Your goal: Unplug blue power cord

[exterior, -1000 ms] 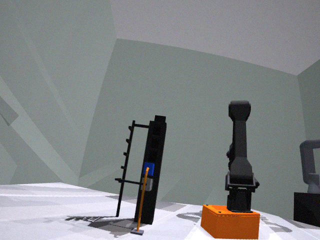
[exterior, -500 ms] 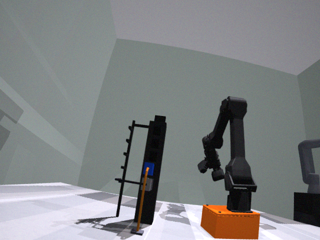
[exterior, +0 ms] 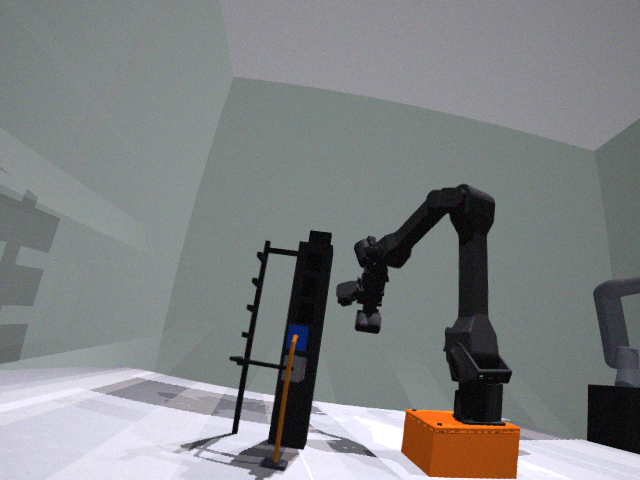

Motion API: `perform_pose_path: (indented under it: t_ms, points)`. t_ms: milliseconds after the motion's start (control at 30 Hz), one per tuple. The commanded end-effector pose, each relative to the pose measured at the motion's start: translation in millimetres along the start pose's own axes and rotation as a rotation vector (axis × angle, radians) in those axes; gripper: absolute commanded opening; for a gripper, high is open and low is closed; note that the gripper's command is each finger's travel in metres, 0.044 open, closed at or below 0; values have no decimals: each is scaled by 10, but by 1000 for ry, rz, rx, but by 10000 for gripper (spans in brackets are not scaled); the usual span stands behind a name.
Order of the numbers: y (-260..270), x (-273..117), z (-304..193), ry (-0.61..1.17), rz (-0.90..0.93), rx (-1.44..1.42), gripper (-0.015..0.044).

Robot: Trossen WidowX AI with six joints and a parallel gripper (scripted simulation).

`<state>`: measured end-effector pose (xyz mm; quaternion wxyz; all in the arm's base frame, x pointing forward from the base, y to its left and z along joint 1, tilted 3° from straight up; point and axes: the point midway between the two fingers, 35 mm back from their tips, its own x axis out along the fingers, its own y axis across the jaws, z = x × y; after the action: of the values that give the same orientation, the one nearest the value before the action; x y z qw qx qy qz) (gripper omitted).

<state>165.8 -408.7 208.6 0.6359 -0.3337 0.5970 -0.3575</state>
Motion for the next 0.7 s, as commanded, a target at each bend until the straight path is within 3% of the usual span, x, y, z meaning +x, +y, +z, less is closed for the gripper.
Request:
perform_pose_path:
  t_ms: [0,367,667]
  points:
    - [-27,-295,494,-141,10,54,160]
    - [118,-1339,1601,-499,132,180,160]
    - [213,-1943,2126,-738,210,368,160]
